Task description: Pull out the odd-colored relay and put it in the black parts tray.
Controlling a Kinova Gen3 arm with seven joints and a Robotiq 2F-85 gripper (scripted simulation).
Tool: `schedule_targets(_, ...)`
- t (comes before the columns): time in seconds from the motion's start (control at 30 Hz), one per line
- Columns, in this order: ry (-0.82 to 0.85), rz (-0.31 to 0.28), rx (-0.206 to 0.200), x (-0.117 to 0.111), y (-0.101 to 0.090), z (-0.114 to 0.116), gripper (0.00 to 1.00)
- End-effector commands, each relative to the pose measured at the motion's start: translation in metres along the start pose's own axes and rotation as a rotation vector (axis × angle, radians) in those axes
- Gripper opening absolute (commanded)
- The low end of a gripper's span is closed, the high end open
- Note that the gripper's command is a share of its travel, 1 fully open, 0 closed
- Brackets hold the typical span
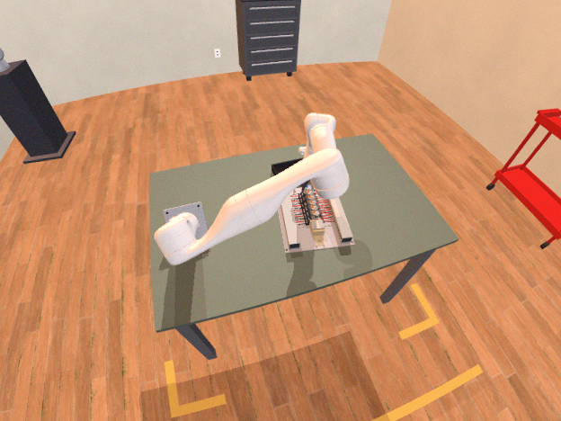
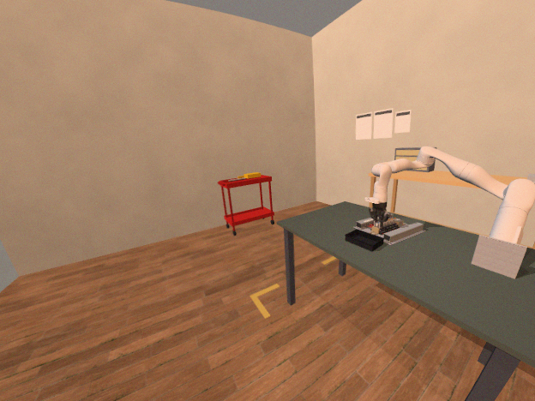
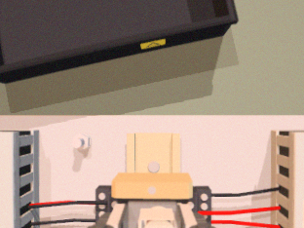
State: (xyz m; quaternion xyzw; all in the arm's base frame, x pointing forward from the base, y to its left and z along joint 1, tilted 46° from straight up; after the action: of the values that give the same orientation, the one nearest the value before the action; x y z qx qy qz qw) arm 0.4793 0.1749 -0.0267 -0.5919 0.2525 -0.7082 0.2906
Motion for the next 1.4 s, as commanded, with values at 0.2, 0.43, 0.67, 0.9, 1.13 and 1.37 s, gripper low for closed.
schedule_targets(0.2, 0.000, 0.003, 0.014, -0.0002, -0.0013, -0.0010, 0.00)
schedule_targets(0.43, 0.000, 0.004, 0.029, 0.0000, -0.0014, -0.0024, 0.00)
schedule_targets(0.67, 0.000, 0.005, 0.034, 0.0000, -0.0014, -0.0029, 0.00)
schedule_targets(0.9, 0.000, 0.007, 0.052, 0.0002, -0.0014, -0.0046, 0.00)
schedule_targets(1.13, 0.000, 0.007, 0.056, 0.0002, -0.0014, -0.0051, 0.00)
schedule_targets(1.37, 0.000, 0.009, 0.070, 0.0004, -0.0014, -0.0064, 0.00)
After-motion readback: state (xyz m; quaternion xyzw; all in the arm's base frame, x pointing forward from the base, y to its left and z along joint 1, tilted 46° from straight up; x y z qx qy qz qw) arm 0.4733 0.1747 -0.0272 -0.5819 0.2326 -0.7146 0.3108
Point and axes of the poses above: the point where the finger pads meet when closed, its own y axis out along the fingers, its own z axis across the jaws, x = y × z, the point moved 7 cm from there along -y, back along the fingers, and after that the axes turned 6 degrees about y, right-handed, at the moved point
